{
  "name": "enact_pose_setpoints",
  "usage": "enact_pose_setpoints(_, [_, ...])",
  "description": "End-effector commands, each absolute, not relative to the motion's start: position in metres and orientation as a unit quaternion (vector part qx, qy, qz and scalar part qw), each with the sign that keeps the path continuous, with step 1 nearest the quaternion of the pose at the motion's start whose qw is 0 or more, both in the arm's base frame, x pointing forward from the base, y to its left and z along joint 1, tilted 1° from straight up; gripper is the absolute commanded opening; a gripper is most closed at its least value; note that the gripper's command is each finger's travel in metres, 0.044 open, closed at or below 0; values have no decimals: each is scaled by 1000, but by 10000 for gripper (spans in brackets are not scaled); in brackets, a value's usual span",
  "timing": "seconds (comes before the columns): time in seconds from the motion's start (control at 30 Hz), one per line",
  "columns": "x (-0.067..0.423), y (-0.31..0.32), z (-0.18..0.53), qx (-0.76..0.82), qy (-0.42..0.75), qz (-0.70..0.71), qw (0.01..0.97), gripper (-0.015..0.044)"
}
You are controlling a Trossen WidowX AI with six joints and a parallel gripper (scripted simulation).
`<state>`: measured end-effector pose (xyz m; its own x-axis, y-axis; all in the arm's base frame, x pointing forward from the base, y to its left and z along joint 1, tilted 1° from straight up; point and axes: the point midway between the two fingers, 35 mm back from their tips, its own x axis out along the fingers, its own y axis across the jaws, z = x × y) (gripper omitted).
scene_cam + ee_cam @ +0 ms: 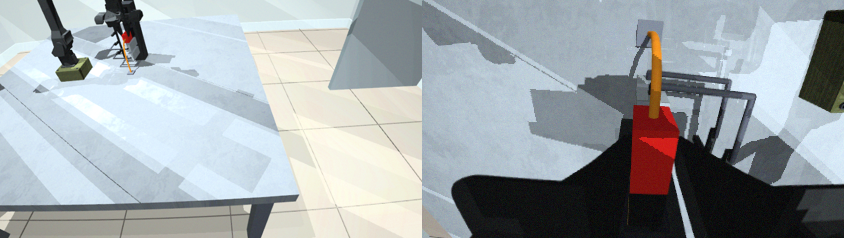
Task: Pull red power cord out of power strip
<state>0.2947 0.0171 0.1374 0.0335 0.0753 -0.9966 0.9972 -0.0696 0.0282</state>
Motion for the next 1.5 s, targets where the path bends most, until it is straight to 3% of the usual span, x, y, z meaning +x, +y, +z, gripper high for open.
enact_pose_setpoints(0.0, [291,-21,138,532,461,-522,481,0])
enact_pose_setpoints(0.33, [286,-38,138,531,461,-524,481,0])
enact_pose_setpoints(0.9, [289,-28,140,531,461,-524,480,440])
enact_pose_setpoints(1.1, [282,-75,151,530,460,-525,481,440])
enact_pose_setpoints(1.47, [282,-76,151,530,460,-525,481,440])
